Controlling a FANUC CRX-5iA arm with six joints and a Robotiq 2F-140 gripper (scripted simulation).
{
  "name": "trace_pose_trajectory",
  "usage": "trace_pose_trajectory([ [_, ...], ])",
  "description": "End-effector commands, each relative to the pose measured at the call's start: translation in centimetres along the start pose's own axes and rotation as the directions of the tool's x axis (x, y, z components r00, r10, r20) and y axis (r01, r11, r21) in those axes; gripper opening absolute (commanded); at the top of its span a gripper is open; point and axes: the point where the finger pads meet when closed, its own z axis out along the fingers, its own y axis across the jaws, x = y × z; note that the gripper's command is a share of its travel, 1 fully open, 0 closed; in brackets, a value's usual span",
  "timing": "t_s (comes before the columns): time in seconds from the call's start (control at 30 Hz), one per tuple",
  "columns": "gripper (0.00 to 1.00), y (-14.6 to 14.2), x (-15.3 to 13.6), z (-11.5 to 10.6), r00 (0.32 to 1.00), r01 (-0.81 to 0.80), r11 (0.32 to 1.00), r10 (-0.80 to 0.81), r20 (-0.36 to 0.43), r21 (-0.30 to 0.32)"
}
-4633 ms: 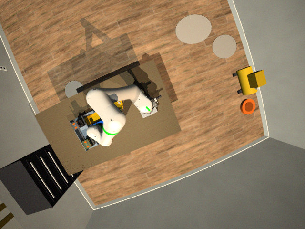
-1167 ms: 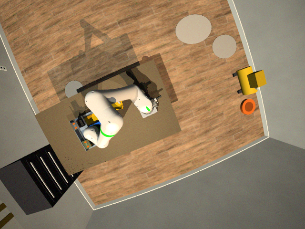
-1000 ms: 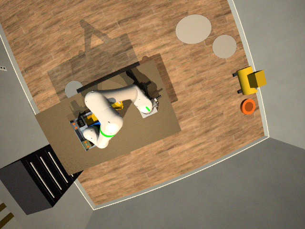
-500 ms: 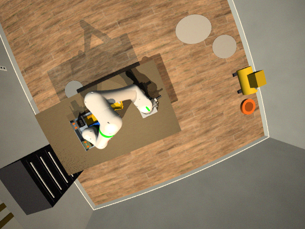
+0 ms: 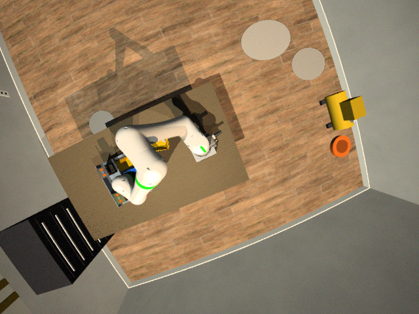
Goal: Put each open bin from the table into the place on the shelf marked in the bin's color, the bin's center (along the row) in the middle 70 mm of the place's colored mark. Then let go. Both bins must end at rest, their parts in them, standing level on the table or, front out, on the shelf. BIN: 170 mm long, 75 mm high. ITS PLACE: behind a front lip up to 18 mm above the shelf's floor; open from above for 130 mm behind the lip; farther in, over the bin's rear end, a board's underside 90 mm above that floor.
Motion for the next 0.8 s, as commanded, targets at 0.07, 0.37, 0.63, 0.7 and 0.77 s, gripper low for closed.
trace_pose_trajectory([
  [0.07, 0.00, -0.20, 0.00, -0.02, 1.000, 0.000, 1.000, 0.000, 0.000, 0.000],
  [0.37, 0.00, -0.59, 0.00, -0.02, 1.000, 0.000, 1.000, 0.000, 0.000, 0.000],
  [0.63, 0.00, -0.78, 0.00, -0.02, 1.000, 0.000, 1.000, 0.000, 0.000, 0.000],
  [0.7, 0.00, -0.83, 0.00, -0.02, 1.000, 0.000, 1.000, 0.000, 0.000, 0.000],
  [0.77, 0.00, -0.88, 0.00, -0.02, 1.000, 0.000, 1.000, 0.000, 0.000, 0.000],
])
